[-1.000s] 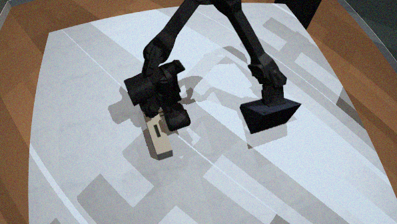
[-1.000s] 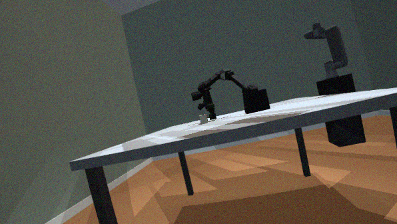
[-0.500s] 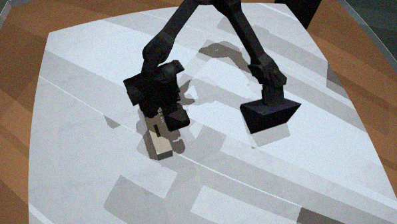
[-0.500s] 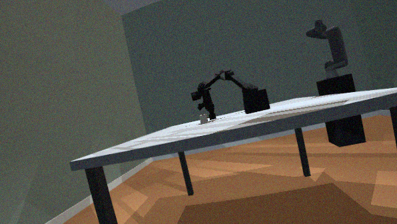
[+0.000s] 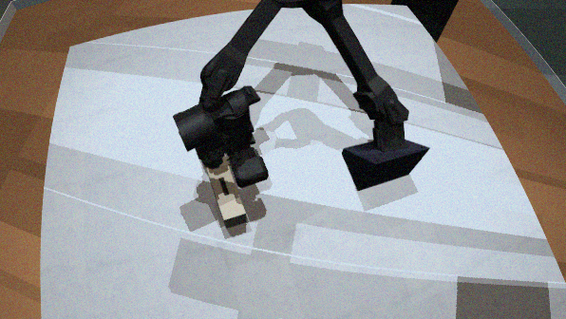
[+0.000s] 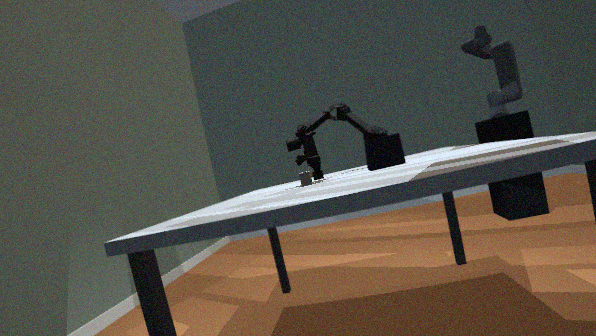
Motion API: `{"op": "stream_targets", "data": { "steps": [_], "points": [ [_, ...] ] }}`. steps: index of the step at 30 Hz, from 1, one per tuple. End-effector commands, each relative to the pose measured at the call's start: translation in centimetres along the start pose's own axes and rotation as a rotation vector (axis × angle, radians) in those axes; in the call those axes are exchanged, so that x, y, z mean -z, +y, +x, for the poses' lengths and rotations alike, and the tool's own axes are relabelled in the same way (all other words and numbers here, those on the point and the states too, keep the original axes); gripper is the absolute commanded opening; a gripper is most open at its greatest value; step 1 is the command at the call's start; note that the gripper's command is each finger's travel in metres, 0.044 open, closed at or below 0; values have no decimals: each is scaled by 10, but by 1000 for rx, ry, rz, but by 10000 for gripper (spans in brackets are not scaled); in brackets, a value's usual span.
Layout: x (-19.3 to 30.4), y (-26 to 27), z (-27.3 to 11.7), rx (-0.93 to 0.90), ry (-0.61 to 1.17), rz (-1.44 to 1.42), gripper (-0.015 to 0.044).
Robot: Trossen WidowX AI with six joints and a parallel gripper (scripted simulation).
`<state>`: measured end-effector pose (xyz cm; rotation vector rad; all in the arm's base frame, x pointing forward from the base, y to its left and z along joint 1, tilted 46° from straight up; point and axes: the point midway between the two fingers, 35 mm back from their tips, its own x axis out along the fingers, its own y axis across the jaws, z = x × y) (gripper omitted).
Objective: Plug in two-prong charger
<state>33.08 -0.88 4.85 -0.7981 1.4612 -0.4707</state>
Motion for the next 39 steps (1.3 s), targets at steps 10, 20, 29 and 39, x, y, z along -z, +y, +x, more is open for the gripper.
{"op": "stream_targets", "data": {
  "steps": [10,20,29,39],
  "points": [
    [-5,1,0,-4,3,-2,0],
    [-8,1,0,-4,2,-2,0],
    [-12,1,-1,-4,2,-2,0],
    [-16,0,-1,-4,2,-2,0]
  ]
}}
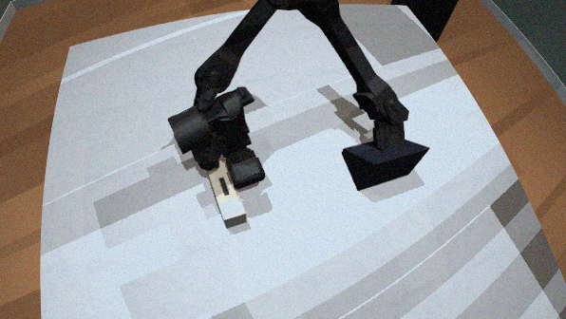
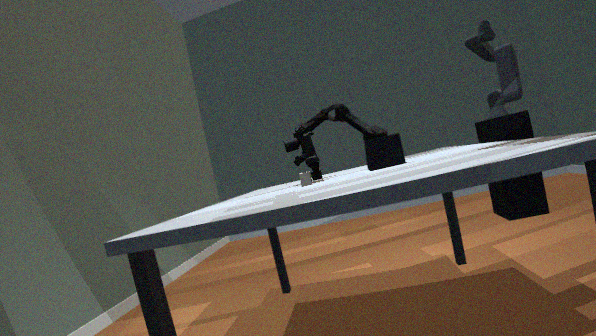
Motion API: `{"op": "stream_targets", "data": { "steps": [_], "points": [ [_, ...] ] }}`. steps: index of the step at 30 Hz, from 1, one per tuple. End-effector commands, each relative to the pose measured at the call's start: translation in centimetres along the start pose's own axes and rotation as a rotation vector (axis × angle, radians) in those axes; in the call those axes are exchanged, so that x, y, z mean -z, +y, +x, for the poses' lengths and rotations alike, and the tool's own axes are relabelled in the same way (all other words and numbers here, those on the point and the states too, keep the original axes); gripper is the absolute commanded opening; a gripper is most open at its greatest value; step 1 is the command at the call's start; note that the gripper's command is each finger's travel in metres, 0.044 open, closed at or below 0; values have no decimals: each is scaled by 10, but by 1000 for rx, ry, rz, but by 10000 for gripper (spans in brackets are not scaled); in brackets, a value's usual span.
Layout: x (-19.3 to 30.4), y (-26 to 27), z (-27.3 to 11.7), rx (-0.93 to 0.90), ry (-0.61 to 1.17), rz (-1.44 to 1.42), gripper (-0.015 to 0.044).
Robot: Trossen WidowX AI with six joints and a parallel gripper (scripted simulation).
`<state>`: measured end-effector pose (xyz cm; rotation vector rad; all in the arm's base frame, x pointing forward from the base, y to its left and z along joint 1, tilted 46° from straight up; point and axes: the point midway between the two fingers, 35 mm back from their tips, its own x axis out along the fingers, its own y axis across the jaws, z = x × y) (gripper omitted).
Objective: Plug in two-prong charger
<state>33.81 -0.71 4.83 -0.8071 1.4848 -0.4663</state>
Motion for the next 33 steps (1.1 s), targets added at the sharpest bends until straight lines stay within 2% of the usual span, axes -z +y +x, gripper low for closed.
{"op": "stream_targets", "data": {
  "steps": [1,33],
  "points": [
    [-9,0,-1,-2,-17,15,0],
    [-9,0,-1,-2,-17,15,0]
  ]
}}
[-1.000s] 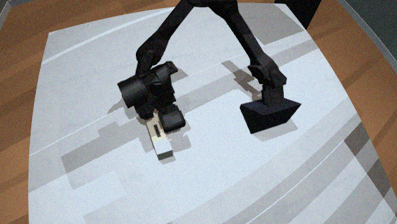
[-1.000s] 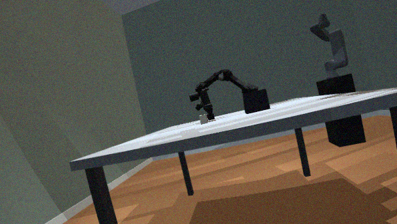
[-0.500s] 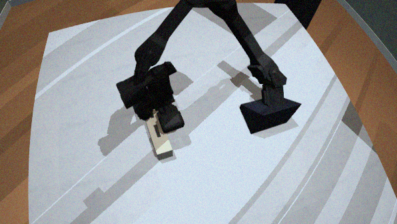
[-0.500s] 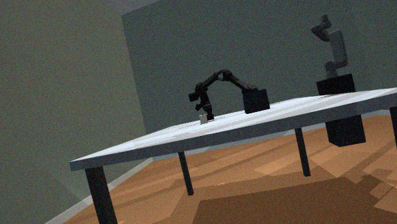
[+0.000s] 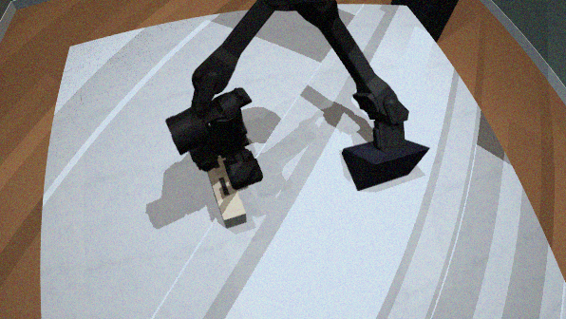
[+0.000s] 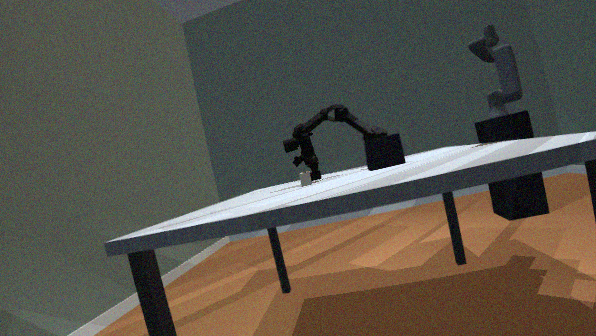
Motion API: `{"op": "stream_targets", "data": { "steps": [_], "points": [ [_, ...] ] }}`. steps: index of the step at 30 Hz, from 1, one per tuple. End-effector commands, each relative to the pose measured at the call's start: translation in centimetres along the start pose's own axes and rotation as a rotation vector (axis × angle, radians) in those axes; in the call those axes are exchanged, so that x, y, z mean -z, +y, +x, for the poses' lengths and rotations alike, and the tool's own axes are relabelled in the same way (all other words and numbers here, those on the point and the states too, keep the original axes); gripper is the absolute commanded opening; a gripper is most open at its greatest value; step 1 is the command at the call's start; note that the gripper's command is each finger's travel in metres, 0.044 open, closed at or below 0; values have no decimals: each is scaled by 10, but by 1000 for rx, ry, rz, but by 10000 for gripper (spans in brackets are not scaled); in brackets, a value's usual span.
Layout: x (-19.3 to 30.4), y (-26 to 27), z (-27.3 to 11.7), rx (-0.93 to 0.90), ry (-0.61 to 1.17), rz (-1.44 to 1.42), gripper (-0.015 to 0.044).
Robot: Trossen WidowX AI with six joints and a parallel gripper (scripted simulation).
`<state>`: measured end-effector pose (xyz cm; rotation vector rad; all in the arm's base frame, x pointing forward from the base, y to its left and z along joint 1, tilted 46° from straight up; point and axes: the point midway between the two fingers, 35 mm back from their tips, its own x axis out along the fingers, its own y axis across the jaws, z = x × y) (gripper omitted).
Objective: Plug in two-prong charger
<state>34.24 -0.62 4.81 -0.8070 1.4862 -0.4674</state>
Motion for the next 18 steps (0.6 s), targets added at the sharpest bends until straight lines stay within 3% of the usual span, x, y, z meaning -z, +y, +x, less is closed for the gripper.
{"op": "stream_targets", "data": {
  "steps": [1,18],
  "points": [
    [-4,0,-1,-3,-18,14,0],
    [0,0,0,-1,-4,4,0]
  ]
}}
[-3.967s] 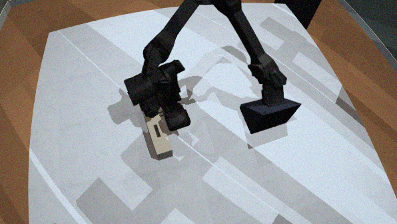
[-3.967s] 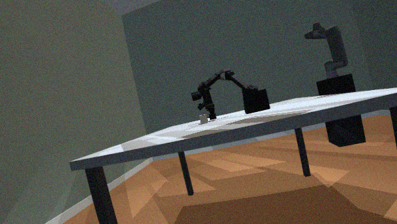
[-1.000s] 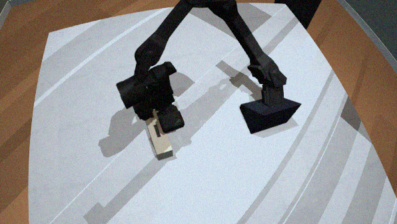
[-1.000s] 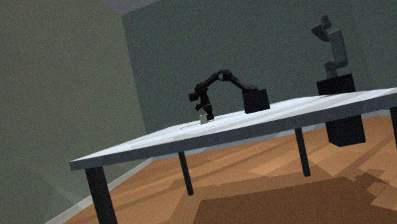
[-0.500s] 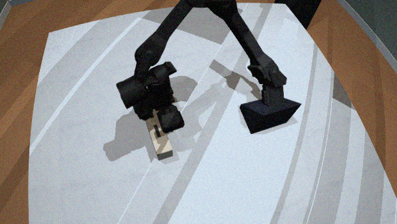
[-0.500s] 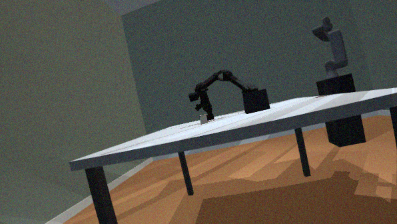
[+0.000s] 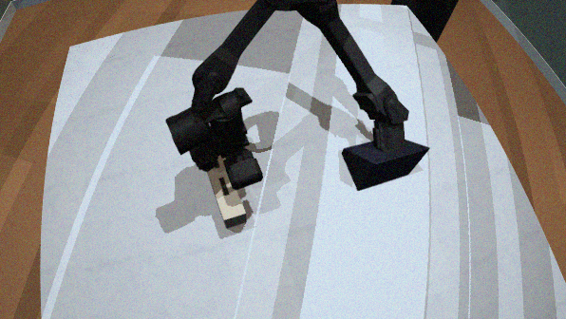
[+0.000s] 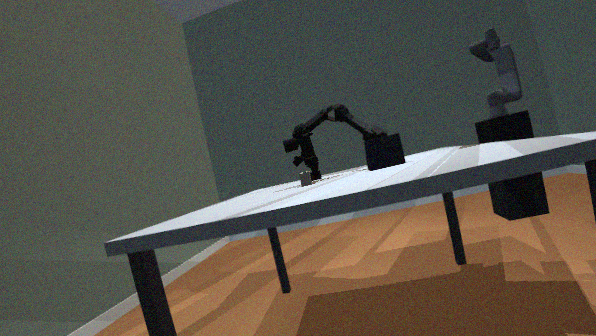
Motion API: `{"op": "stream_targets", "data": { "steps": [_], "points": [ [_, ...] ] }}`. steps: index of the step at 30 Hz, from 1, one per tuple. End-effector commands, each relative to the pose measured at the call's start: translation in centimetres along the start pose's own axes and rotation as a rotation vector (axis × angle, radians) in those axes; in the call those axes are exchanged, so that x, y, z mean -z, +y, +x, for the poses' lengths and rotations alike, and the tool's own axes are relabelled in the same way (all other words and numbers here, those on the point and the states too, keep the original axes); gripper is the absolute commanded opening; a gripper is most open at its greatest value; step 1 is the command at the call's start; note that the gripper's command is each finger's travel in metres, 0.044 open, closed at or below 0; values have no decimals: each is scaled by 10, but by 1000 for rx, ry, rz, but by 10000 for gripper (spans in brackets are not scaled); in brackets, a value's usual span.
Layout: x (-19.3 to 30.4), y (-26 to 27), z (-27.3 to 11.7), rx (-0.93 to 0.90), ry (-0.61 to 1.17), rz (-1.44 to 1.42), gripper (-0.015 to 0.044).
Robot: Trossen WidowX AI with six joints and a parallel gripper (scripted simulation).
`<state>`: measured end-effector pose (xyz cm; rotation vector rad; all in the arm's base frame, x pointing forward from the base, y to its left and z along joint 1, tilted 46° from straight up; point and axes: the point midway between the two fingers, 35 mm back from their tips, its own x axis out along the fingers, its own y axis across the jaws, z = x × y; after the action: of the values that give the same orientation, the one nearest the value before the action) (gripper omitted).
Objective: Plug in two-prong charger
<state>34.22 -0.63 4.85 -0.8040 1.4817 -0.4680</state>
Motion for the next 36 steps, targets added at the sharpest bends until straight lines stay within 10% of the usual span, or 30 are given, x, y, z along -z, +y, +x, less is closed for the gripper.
{"op": "stream_targets", "data": {
  "steps": [1,5,22,36],
  "points": [
    [0,0,0,0,0,0,0],
    [0,0,0,0,0,0,0],
    [0,0,0,0,0,0,440],
    [4,0,0,-1,-5,4,440]
  ]
}}
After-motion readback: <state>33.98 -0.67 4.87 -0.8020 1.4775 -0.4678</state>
